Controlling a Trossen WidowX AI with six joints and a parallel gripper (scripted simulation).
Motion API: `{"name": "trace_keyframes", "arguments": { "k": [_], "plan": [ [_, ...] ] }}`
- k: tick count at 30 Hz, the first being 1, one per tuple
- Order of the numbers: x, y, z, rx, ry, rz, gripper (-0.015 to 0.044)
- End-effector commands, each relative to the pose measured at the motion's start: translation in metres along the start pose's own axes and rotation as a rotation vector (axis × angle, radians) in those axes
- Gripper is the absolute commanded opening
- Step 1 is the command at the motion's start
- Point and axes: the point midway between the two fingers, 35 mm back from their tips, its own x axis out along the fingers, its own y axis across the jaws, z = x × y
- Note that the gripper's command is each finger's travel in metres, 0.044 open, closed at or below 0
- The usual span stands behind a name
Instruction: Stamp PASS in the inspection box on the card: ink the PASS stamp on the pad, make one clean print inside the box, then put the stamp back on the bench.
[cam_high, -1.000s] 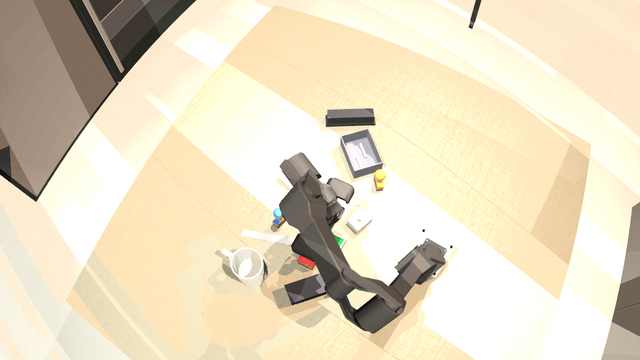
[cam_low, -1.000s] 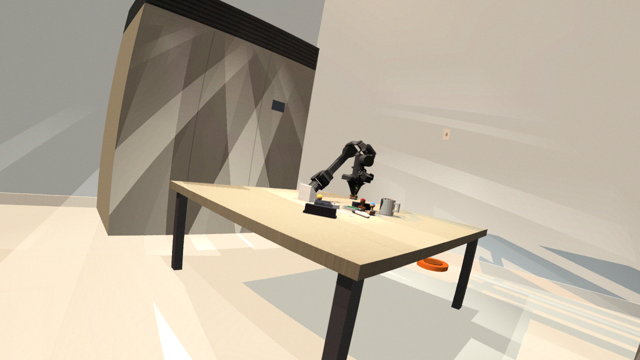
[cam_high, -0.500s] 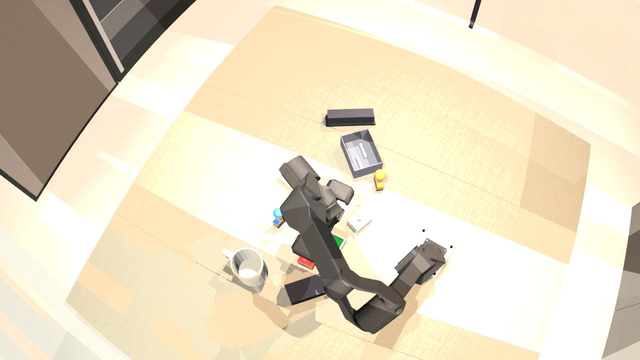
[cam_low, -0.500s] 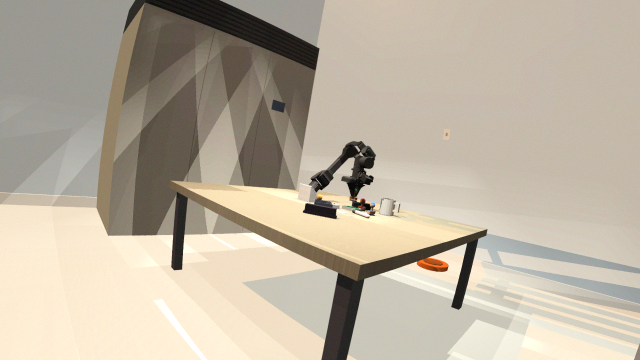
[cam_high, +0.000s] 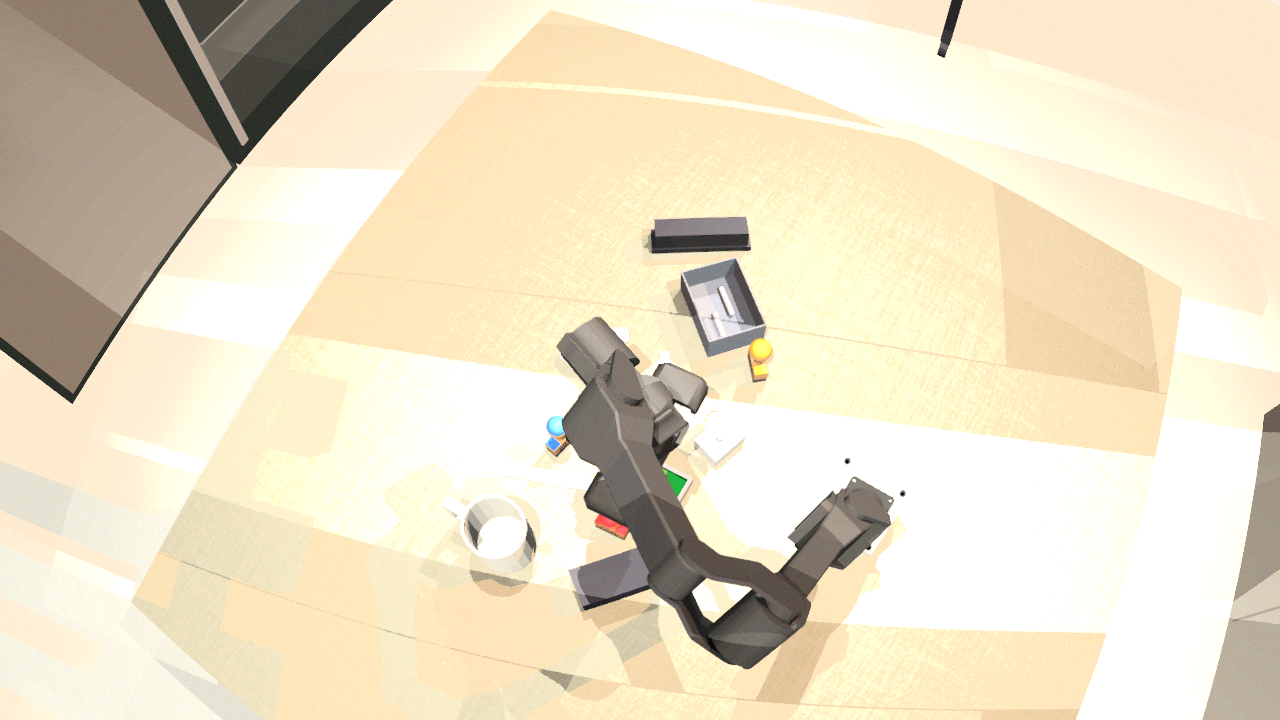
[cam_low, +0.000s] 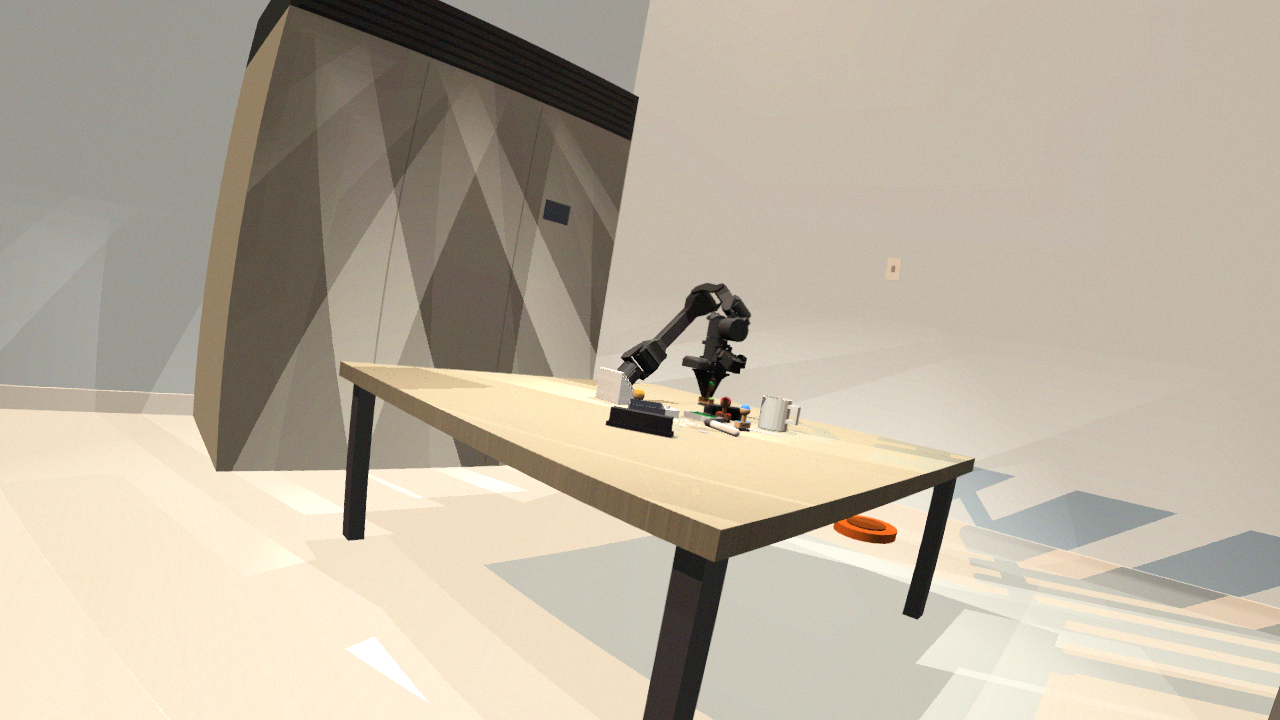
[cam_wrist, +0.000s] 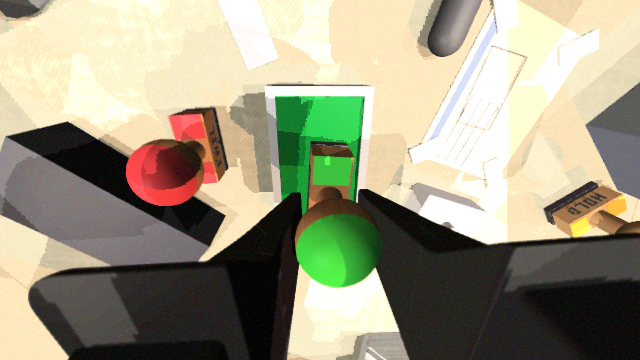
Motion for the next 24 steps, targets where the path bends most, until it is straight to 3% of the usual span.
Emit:
{"name": "trace_keyframes", "arguments": {
  "k": [1, 24],
  "plan": [
    [0.002, 0.000, 0.001, 0.003, -0.005, 0.003, 0.0000],
    [0.017, 0.001, 0.000, 0.003, -0.005, 0.005, 0.0000]
  ]
}}
